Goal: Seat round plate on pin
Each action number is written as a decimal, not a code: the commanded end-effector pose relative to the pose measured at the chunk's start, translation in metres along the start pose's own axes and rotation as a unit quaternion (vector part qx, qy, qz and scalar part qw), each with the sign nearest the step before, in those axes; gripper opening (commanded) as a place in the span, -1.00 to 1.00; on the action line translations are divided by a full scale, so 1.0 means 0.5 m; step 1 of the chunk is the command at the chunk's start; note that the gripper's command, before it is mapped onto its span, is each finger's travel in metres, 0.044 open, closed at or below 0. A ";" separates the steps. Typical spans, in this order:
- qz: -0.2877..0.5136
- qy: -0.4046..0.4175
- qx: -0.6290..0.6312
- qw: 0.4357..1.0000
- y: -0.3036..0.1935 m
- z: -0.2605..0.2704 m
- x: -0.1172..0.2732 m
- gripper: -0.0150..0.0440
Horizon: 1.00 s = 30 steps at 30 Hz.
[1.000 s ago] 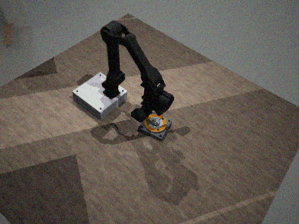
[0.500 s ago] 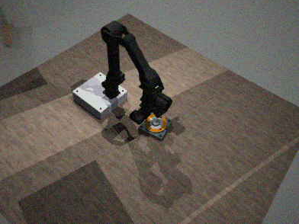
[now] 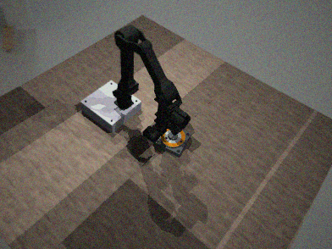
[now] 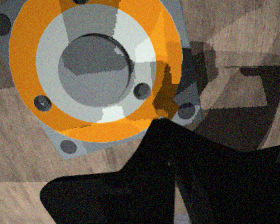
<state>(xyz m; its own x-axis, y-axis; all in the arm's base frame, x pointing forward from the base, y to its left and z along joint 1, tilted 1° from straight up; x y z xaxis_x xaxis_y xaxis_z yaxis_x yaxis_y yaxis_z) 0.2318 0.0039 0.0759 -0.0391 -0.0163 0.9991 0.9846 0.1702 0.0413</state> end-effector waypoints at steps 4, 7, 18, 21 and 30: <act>-0.001 -0.004 0.001 1.000 0.017 -0.017 -0.001 -0.49; -0.001 -0.004 0.001 1.000 0.024 -0.022 -0.001 -0.49; -0.002 -0.004 0.001 1.000 0.046 -0.033 0.000 -0.49; -0.002 -0.004 0.001 1.000 0.052 -0.035 0.001 -0.49; -0.002 -0.004 0.001 1.000 0.072 -0.040 0.001 -0.49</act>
<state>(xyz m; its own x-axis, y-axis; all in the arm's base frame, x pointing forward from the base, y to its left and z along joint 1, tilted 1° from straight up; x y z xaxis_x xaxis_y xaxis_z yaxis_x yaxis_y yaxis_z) 0.2648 -0.0095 0.0777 -0.0389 -0.0085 0.9992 0.9852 0.1668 0.0398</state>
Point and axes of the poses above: the point midway between the two fingers, 35 mm back from their tips, its own x axis back along the fingers, its own z axis across the jaws, y = z × x, the point moved 5 cm from there along x, back along the fingers, and after that the axes turned 5 degrees about x, right-handed, at the moved point
